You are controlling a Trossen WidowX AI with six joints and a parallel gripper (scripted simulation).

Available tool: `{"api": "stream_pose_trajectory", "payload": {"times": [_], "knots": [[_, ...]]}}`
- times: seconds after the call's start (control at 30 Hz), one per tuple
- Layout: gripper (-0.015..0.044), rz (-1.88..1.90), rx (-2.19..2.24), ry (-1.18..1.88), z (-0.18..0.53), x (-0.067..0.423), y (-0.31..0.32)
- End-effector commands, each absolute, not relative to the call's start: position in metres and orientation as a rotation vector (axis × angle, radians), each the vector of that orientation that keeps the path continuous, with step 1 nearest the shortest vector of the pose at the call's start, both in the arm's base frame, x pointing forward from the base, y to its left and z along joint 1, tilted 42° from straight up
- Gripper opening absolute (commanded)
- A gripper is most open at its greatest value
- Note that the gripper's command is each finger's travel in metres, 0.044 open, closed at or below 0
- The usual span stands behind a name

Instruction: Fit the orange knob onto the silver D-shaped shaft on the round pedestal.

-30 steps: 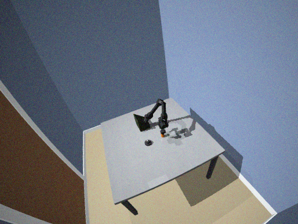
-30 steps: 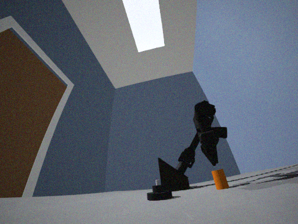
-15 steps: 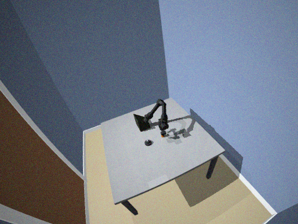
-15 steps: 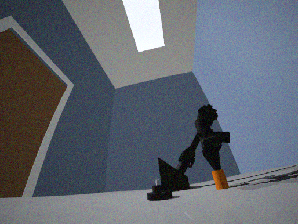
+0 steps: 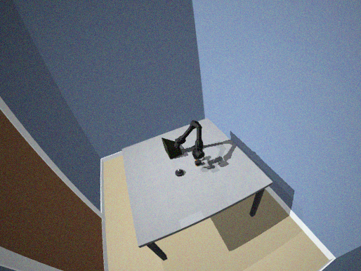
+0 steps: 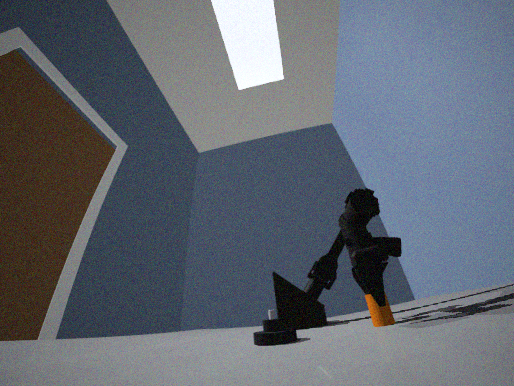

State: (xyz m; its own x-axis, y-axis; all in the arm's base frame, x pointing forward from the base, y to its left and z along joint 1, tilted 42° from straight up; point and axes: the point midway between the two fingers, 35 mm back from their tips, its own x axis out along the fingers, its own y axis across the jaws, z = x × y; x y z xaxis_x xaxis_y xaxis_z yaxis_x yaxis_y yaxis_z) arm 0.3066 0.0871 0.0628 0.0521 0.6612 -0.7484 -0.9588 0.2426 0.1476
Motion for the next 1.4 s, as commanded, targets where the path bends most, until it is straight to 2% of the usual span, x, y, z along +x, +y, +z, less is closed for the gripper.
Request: {"api": "stream_pose_trajectory", "payload": {"times": [0.0, 0.4, 0.73, 0.93, 1.1, 1.37], "knots": [[0.044, 1.301, -0.439, 0.83, 0.055, 0.305, 0.092], [0.044, 1.302, -0.437, 0.827, 0.044, 0.304, 0.104], [0.0177, 1.302, -0.437, 0.827, 0.044, 0.304, 0.104], [0.0138, 1.302, -0.437, 0.827, 0.044, 0.304, 0.104], [0.0006, 1.297, -0.441, 0.831, 0.054, 0.308, 0.093], [0.0, 1.294, -0.447, 0.838, 0.088, 0.311, 0.059]]}}
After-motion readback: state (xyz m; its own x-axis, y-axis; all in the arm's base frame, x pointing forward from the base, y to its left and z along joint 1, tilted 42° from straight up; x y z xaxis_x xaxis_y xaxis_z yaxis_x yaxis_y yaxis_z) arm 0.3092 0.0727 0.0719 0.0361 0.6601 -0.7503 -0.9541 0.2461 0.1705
